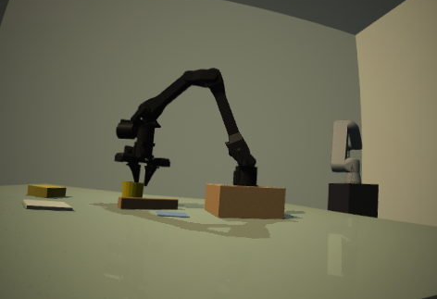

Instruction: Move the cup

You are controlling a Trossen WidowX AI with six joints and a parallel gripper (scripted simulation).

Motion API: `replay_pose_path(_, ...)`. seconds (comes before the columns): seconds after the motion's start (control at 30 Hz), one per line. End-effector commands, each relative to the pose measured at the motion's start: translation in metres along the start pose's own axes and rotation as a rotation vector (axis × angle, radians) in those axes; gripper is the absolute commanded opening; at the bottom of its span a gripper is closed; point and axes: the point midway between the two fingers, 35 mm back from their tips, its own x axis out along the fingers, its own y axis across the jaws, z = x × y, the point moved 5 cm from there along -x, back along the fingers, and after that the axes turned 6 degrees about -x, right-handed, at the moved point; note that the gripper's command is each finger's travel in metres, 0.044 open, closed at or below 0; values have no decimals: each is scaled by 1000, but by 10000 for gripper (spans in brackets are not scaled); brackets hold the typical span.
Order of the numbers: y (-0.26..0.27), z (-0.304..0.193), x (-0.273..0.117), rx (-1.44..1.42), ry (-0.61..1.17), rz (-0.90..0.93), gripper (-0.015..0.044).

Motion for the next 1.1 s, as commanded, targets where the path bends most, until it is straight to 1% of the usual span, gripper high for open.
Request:
replay_pose_path(0.0,1,1,-10,-3,-5,6,147)
replay_pose_path(0.47,-3,-2,-31,-5,-3,6,147)
replay_pose_path(0.73,-3,-2,-26,-1,0,0,357)
replay_pose_path(0.83,-3,-2,-31,-1,0,0,435)
replay_pose_path(1.07,-3,-2,-62,-3,-1,3,440)
